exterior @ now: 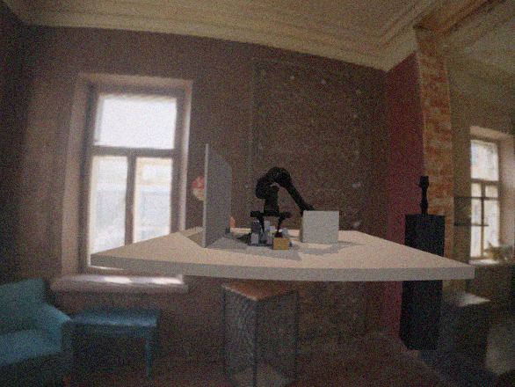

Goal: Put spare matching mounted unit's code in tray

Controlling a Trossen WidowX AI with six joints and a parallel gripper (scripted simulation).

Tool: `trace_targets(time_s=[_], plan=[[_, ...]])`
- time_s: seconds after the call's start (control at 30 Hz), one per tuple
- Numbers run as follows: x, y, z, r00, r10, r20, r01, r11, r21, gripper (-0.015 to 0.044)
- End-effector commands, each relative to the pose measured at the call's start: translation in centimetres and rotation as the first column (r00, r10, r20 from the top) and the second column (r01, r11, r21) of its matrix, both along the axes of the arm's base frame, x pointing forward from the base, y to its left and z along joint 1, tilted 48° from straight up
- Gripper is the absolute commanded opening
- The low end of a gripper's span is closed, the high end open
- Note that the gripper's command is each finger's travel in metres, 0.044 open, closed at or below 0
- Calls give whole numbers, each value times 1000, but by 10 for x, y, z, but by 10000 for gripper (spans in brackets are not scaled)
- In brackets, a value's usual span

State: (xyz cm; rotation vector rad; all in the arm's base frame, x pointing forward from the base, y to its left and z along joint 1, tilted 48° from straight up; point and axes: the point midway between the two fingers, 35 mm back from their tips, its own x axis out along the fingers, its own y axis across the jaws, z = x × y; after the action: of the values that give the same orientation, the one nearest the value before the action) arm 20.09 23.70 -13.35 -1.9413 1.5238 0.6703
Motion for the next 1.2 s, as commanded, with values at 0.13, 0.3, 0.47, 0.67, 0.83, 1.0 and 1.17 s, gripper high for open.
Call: trace_targets(time_s=[0.13, 0.3, 0.47, 0.67, 0.83, 1.0, 1.17], plan=[[3, -12, -9, 1000, 4, -2, -4, 1000, -10, 300], [5, -18, -14, 1000, 4, -1, -4, 1000, -11, 300], [6, -25, -19, 1000, 3, -1, -3, 1000, -11, 300], [8, -32, -25, 1000, 3, 0, -3, 1000, -12, 300], [8, -34, -27, 1000, 3, 0, -3, 1000, -13, 300], [8, -34, -27, 1000, 3, 0, -3, 1000, -13, 300], [8, -33, -26, 1000, -2, 0, 2, 1000, -7, 221]])
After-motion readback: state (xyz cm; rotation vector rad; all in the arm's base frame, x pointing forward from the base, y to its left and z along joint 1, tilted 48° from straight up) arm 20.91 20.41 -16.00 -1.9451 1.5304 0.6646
